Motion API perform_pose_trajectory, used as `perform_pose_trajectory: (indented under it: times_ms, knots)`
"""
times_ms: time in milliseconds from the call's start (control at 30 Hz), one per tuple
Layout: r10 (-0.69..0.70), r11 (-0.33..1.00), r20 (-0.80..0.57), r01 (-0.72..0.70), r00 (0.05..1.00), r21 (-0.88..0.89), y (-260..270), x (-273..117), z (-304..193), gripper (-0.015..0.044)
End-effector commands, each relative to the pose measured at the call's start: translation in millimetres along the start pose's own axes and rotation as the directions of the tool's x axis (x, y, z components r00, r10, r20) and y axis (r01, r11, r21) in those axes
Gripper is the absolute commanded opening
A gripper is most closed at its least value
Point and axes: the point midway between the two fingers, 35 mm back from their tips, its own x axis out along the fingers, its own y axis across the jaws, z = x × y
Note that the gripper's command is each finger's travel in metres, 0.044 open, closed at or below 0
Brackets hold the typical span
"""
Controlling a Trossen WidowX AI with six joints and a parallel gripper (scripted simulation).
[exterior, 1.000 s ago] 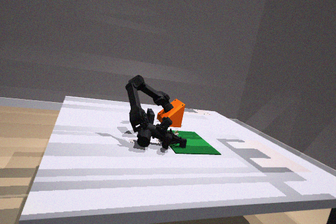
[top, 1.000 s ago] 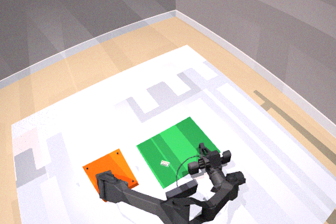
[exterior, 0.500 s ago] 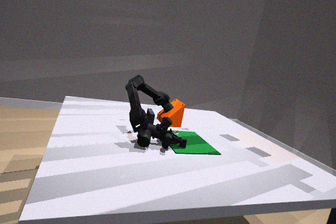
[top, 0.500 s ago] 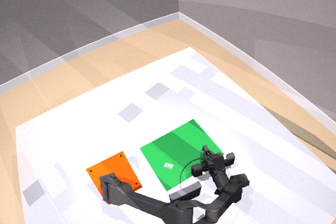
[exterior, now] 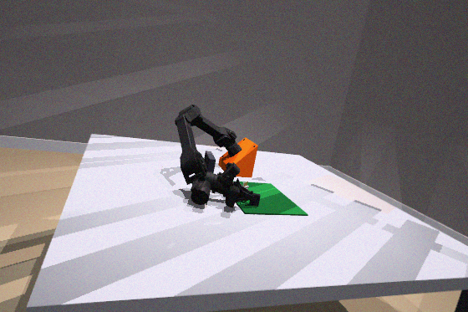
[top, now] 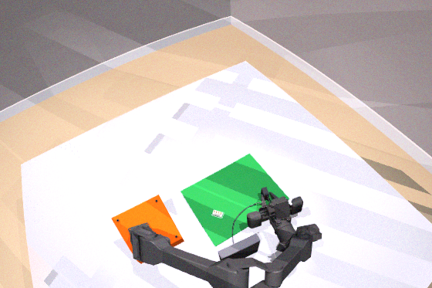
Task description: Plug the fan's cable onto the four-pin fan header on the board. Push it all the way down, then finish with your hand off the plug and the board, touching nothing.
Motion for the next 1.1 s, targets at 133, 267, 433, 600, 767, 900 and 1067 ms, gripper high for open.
perform_pose_trajectory:
  times_ms: [133, 267, 433, 600, 767, 900, 1067]
  knots:
    - [0.000, 1.000, 0.000, 0.000, 1.000, 0.000, 0.0, 0.0, 0.0, 0.0140]
    - [0.000, 1.000, 0.000, 0.000, 1.000, 0.000, 0.0, 0.0, 0.0, 0.0140]
    - [0.000, 1.000, 0.000, 0.000, 1.000, 0.000, -0.1, -0.5, 0.2, 0.0140]
    - [0.000, 1.000, 0.000, 0.000, 1.000, 0.000, -1.8, -13.1, 4.6, 0.0140]
    - [0.000, 1.000, -0.001, 0.000, 1.000, -0.001, -3.2, -28.0, 10.1, 0.0140]
    - [-0.001, 1.000, -0.001, 0.001, 1.000, -0.001, -3.8, -39.9, 14.7, 0.0140]
    - [-0.001, 1.000, -0.002, 0.001, 1.000, -0.001, -3.9, -54.8, 20.7, 0.0140]
